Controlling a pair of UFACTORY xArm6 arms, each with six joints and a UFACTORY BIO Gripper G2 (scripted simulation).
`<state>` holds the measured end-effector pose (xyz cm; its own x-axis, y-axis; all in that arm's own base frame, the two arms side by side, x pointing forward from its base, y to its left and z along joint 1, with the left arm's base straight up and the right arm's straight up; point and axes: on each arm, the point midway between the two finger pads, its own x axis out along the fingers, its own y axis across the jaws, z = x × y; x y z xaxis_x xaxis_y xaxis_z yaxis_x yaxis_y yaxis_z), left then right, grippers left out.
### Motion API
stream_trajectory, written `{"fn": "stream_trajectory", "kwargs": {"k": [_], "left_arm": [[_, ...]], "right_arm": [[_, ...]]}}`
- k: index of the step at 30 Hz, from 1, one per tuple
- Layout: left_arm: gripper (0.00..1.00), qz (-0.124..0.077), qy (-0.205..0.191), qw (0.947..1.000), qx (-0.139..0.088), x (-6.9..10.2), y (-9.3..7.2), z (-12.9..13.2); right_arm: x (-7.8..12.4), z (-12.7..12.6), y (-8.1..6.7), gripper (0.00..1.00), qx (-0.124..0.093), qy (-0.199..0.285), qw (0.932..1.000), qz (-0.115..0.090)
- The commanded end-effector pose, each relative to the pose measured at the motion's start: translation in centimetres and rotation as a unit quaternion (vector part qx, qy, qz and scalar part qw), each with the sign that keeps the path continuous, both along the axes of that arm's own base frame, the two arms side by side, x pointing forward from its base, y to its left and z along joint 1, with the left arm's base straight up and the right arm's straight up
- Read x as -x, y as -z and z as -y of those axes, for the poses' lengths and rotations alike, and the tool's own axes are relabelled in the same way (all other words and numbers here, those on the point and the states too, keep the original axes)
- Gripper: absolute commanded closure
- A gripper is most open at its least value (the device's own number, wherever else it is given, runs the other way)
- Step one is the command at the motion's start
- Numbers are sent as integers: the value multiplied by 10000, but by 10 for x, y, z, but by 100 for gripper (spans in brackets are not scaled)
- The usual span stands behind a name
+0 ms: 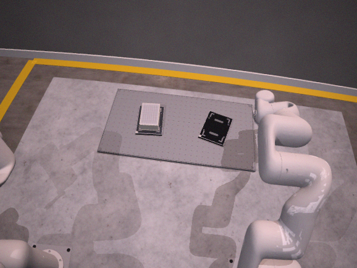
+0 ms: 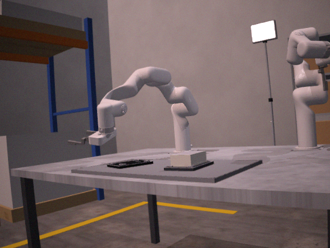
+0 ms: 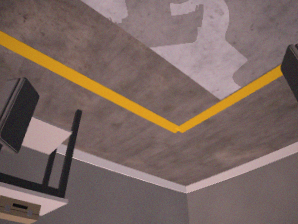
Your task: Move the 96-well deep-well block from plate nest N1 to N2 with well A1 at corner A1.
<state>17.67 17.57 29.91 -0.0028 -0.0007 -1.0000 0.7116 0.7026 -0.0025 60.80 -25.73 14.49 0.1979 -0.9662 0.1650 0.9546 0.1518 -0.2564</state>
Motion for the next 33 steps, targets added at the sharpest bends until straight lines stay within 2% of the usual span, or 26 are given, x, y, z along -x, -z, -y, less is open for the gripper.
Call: {"fn": "stream_trajectory", "kwargs": {"k": [1, 4, 9, 12, 15, 17, 20, 22, 24, 28, 31, 33], "left_arm": [[0, 14, -1, 10000, -4, 0, -1, 0], [0, 14, -1, 10000, -4, 0, -1, 0], [0, 14, -1, 10000, -4, 0, -1, 0], [0, 14, -1, 10000, -4, 0, -1, 0], [0, 14, -1, 10000, -4, 0, -1, 0], [0, 14, -1, 10000, -4, 0, -1, 0], [0, 14, -1, 10000, -4, 0, -1, 0], [0, 14, -1, 10000, -4, 0, -1, 0], [0, 14, -1, 10000, -4, 0, -1, 0], [0, 14, -1, 10000, -4, 0, -1, 0], [0, 14, -1, 10000, -4, 0, -1, 0], [0, 14, -1, 10000, -4, 0, -1, 0]], "right_arm": [[-1, 0, -7, 63, 4, 0, 10000, 26], [-5, -9, -17, 63, -144, -415, 9990, 31], [-8, -14, -23, 63, -199, -572, 9982, 27], [-11, -22, -32, 63, -289, -829, 9961, 20], [-13, -32, -42, 63, -428, -1244, 9913, 13], [-13, -35, -45, 63, -428, -1244, 9913, 13], [-14, -46, -54, 63, -561, -1660, 9845, 10], [-14, -48, -57, 63, -561, -1660, 9845, 10], [-14, -56, -63, 63, -656, -1973, 9781, 11], [-14, -63, -68, 63, -687, -2074, 9758, 11], [-13, -75, -77, 63, -806, -2488, 9652, 16], [-13, -78, -79, 63, -806, -2488, 9652, 16]]}}
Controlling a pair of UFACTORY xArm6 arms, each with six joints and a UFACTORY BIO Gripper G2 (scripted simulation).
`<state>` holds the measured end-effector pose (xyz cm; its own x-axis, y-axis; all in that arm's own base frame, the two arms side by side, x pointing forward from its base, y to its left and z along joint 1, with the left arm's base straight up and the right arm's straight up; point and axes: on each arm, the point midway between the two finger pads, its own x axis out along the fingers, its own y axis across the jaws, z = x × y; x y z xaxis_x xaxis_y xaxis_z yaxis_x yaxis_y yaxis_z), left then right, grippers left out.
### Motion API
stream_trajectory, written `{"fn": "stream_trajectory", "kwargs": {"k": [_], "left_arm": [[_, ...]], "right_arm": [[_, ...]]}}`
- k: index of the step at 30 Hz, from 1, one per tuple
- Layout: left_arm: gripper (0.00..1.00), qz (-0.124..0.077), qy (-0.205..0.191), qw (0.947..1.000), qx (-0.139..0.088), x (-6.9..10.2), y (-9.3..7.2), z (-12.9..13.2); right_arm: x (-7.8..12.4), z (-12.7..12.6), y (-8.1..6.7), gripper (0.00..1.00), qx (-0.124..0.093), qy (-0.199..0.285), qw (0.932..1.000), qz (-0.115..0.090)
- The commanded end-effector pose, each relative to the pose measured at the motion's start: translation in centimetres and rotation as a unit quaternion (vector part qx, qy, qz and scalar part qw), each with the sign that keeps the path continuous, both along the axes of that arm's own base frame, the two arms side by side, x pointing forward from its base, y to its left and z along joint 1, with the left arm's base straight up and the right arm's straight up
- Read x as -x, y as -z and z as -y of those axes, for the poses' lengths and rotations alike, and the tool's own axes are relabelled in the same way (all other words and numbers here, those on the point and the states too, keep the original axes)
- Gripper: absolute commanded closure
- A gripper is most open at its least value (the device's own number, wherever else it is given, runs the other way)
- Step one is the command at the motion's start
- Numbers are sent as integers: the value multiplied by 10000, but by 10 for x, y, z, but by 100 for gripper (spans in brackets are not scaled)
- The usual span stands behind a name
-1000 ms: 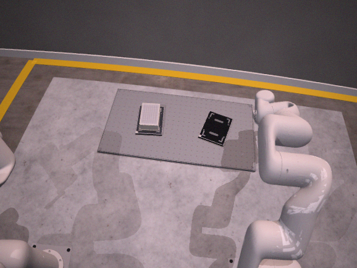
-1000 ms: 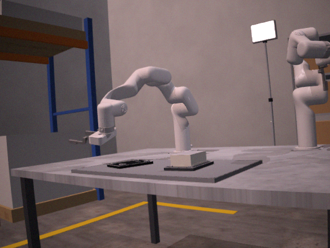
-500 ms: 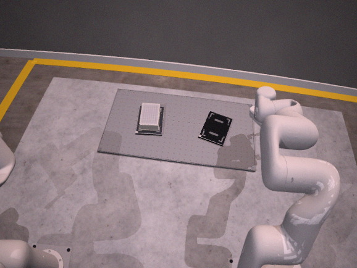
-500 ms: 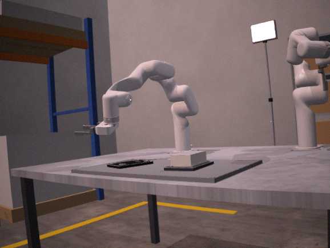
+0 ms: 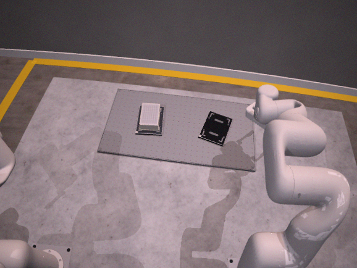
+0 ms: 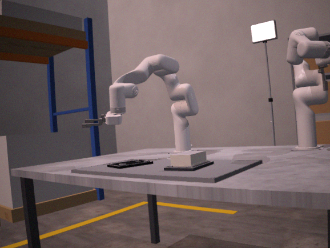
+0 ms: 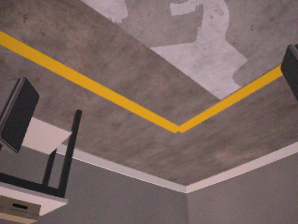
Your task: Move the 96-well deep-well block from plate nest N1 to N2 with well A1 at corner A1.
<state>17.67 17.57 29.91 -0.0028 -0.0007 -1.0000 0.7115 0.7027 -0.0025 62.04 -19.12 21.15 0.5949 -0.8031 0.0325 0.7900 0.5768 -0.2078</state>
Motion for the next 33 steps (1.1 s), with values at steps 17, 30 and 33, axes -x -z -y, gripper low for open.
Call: {"fn": "stream_trajectory", "kwargs": {"k": [17, 30, 33], "left_arm": [[0, 14, 0, 10000, -4, -1, -1, 0], [0, 14, 0, 10000, -4, -1, -1, 0], [0, 14, 0, 10000, -4, -1, -1, 0]], "right_arm": [[11, -58, -40, 63, -445, -1593, 9862, 95], [25, -93, -57, 63, -641, -2442, 9675, 149], [28, -99, -59, 63, -641, -2442, 9675, 149]]}}
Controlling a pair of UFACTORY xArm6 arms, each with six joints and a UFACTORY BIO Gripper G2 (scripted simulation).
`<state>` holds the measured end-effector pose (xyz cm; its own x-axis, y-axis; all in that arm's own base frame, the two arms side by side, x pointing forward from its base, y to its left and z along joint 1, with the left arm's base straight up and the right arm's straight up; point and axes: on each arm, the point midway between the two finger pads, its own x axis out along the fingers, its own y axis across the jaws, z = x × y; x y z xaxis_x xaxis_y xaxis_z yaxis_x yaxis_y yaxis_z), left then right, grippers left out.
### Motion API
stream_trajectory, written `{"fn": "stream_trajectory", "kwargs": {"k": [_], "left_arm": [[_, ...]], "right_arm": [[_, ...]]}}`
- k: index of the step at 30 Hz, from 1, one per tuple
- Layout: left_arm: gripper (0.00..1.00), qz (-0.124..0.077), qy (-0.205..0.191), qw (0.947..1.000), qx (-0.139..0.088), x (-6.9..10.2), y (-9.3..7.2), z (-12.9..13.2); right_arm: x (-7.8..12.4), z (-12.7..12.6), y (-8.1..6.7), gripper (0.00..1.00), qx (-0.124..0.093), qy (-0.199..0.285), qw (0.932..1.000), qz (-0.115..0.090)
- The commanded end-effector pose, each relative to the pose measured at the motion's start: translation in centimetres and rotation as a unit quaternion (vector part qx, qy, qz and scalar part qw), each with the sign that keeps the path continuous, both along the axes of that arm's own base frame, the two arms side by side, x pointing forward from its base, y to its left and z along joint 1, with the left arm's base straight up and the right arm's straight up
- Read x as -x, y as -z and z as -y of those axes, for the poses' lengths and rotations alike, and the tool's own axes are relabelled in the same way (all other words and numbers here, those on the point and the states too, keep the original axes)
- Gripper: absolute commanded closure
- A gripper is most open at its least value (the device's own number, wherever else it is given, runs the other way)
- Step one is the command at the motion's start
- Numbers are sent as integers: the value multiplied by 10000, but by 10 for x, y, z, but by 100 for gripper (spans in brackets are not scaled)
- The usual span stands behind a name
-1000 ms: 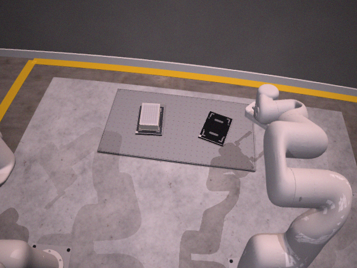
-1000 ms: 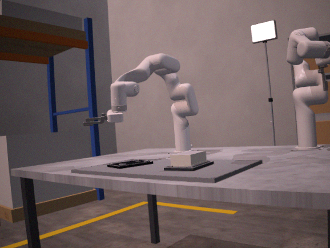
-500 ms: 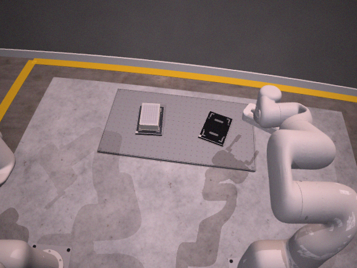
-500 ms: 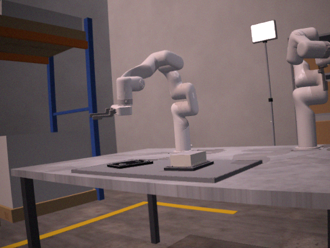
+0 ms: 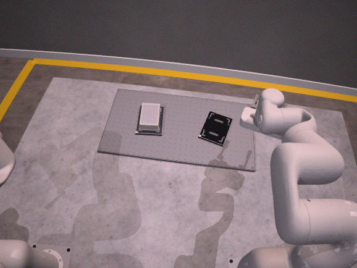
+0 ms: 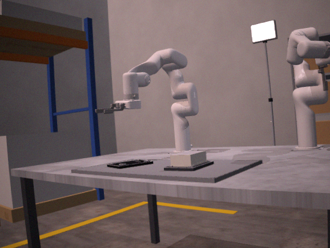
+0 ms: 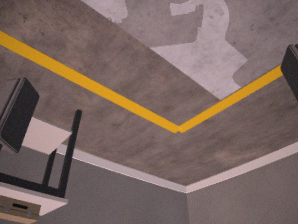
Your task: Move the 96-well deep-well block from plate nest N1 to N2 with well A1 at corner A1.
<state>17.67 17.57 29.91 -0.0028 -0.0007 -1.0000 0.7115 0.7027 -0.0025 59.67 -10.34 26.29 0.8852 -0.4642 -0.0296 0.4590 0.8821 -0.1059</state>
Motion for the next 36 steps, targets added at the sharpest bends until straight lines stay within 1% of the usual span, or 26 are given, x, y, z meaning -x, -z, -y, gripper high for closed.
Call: {"fn": "stream_trajectory", "kwargs": {"k": [1, 3, 6, 9, 11, 13, 16, 18, 20, 23, 25, 28, 31, 33, 36], "left_arm": [[0, 14, 0, 10000, -4, -1, -1, 0], [0, 14, 0, 10000, -4, -1, -1, 0], [0, 14, 0, 10000, -4, -1, -1, 0], [0, 14, 0, 10000, -4, -1, -1, 0], [0, 14, 0, 10000, -4, -1, -1, 0], [0, 14, 0, 10000, -4, -1, -1, 0], [0, 14, 0, 10000, -4, -1, -1, 0], [0, 14, 0, 10000, -4, -1, -1, 0], [0, 14, 0, 10000, -4, -1, -1, 0], [0, 14, 0, 10000, -4, -1, -1, 0], [0, 14, 0, 10000, -4, -1, -1, 0], [0, 14, 0, 10000, -4, -1, -1, 0], [0, 14, 0, 10000, -4, -1, -1, 0], [0, 14, 0, 10000, -4, -1, -1, 0], [0, 14, 0, 10000, -4, -1, -1, 0]], "right_arm": [[6, -15, -10, 63, -93, -379, 9992, 65], [11, -23, -13, 63, -153, -652, 9977, 89], [14, -29, -16, 63, -153, -652, 9977, 89], [21, -42, -20, 63, -242, -1087, 9937, 133], [21, -42, -20, 63, -242, -1087, 9937, 133], [25, -48, -23, 63, -243, -1087, 9937, 133], [33, -60, -27, 63, -326, -1520, 9877, 181], [37, -67, -29, 63, -326, -1520, 9877, 181], [37, -67, -29, 63, -326, -1520, 9877, 181], [46, -78, -32, 63, -403, -1952, 9796, 234], [51, -85, -34, 63, -404, -1952, 9796, 234], [51, -85, -34, 63, -404, -1952, 9796, 234], [60, -97, -37, 63, -474, -2381, 9696, 290], [66, -103, -39, 63, -475, -2381, 9696, 290], [66, -103, -39, 63, -475, -2381, 9696, 290]]}}
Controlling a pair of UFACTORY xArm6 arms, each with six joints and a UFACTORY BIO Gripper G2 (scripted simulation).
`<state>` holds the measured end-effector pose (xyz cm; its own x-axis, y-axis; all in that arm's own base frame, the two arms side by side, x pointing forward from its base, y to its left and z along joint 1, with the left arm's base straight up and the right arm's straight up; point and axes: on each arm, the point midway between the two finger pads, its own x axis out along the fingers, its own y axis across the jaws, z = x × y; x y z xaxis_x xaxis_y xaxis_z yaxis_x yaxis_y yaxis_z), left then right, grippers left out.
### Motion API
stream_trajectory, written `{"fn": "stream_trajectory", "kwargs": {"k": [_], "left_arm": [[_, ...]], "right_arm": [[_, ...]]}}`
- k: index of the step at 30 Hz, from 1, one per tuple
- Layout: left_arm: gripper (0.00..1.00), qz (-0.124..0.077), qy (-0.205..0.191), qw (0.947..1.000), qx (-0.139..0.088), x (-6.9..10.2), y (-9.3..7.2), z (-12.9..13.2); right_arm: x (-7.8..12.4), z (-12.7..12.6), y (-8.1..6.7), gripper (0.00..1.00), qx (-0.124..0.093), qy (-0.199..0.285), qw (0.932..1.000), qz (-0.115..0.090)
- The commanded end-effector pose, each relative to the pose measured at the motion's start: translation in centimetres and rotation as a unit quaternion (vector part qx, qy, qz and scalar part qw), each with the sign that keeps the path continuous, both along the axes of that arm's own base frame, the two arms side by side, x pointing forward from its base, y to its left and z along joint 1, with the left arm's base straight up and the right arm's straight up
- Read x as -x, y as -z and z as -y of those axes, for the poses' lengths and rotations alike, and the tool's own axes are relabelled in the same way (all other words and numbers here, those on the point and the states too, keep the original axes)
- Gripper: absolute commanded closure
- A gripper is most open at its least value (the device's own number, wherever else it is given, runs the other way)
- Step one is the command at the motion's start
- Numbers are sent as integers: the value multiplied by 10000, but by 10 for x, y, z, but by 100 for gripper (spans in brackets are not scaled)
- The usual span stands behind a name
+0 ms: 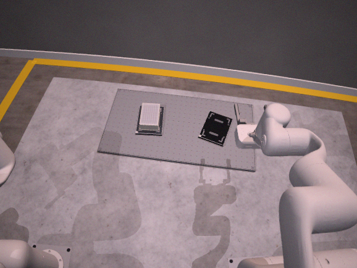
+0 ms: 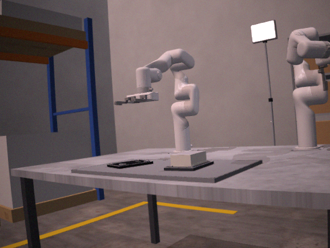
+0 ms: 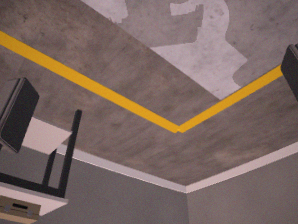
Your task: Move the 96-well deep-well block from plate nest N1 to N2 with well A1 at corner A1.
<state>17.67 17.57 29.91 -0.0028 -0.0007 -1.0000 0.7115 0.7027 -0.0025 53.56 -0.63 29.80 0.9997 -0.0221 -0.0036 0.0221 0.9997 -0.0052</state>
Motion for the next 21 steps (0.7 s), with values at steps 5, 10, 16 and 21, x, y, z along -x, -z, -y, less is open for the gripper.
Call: {"fn": "stream_trajectory", "kwargs": {"k": [5, 10, 16, 21], "left_arm": [[0, 14, 0, 10000, -4, -1, -1, 0], [0, 14, 0, 10000, -4, -1, -1, 0], [0, 14, 0, 10000, -4, -1, -1, 0], [0, 14, 0, 10000, -4, -1, -1, 0]], "right_arm": [[5, -6, -4, 63, -25, -111, 9999, 39], [5, -6, -4, 63, -25, -111, 9999, 39], [0, -19, 2, 63, -27, 235, 9997, 40], [-9, -40, 12, 63, -28, 235, 9997, 40]]}}
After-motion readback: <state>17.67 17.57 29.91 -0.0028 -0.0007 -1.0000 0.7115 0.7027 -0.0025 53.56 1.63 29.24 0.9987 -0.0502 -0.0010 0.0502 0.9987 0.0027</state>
